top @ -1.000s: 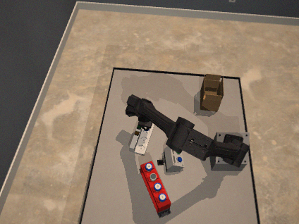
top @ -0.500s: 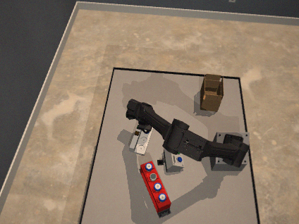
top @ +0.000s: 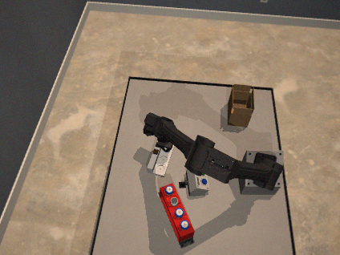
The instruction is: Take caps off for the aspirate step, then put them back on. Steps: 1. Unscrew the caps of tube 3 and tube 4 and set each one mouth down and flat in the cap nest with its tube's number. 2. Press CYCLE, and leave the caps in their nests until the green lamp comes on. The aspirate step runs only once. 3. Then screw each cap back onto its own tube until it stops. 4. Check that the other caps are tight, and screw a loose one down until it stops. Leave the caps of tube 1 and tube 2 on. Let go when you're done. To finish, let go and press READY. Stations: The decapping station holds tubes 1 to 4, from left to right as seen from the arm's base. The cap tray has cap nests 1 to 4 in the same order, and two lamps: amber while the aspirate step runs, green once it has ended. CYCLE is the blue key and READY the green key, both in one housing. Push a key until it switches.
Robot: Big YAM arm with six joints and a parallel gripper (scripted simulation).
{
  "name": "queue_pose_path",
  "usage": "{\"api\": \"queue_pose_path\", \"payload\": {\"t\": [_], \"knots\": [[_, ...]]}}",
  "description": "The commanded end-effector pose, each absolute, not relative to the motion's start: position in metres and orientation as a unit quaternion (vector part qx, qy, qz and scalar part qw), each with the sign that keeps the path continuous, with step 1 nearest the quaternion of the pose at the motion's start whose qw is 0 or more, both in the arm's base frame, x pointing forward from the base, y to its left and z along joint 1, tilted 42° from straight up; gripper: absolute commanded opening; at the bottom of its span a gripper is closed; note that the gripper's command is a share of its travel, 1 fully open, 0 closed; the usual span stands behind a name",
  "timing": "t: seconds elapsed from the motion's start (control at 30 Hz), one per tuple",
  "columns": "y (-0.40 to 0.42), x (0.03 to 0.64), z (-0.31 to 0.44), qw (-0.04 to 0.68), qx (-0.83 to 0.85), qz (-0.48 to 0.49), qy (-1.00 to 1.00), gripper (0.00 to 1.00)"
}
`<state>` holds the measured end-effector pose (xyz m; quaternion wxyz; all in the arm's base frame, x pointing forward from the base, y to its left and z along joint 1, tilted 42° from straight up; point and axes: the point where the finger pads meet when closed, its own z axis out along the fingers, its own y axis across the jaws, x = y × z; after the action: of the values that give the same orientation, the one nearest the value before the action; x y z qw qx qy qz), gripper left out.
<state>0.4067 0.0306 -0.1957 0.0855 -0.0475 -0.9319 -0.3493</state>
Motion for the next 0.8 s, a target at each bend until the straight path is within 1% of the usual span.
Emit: {"api": "queue_pose_path", "payload": {"t": [0.0, 0.77], "knots": [[0.0353, 0.4087, -0.2014, 0.084, -0.046, -0.349, -0.932, 0.0], [0.0412, 0.3999, -0.2078, 0.09, -0.049, -0.35, -0.931, 0.0]]}}
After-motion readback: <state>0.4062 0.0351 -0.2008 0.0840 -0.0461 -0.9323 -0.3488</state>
